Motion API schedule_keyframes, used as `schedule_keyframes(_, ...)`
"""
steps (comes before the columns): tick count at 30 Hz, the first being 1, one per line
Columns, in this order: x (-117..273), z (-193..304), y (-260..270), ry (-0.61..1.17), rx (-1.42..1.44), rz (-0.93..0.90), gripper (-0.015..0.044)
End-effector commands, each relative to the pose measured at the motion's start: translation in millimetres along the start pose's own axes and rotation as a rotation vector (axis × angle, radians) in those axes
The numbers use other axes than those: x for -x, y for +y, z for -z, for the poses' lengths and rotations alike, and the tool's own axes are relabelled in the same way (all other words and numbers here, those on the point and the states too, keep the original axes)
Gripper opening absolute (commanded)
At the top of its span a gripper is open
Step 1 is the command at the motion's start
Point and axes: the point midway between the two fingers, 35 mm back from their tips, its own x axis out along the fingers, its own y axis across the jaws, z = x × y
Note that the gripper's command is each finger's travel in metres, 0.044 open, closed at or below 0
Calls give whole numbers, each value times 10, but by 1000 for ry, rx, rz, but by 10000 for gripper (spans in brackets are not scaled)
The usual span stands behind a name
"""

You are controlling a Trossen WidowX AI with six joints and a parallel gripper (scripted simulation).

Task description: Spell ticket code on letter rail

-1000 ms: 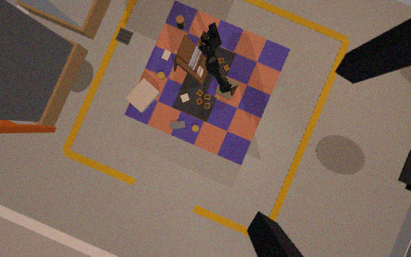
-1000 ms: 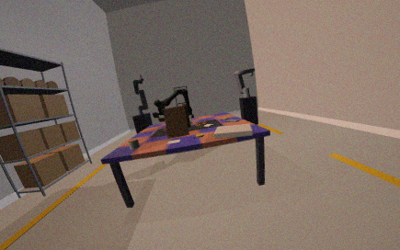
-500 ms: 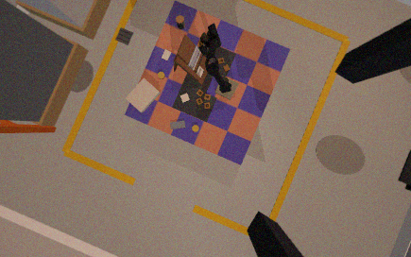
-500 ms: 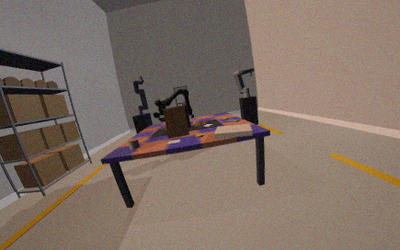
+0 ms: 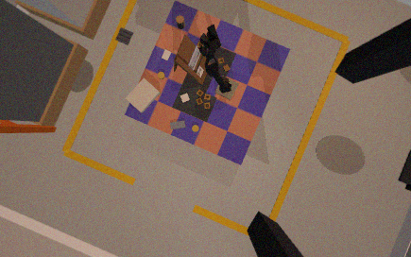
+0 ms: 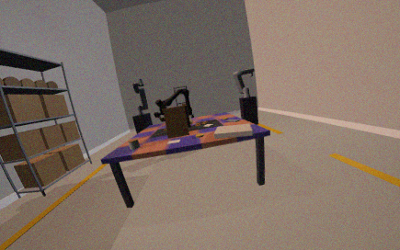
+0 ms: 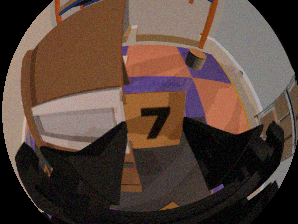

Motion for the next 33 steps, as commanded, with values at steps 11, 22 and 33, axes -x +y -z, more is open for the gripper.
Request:
schedule_keyframes(11,-11,16,74,5,-7,2,0)
schedule_keyframes(22,-12,16,134,5,-7,2,0)
schedule_keyframes(33,-13,15,189,5,-7,2,0)
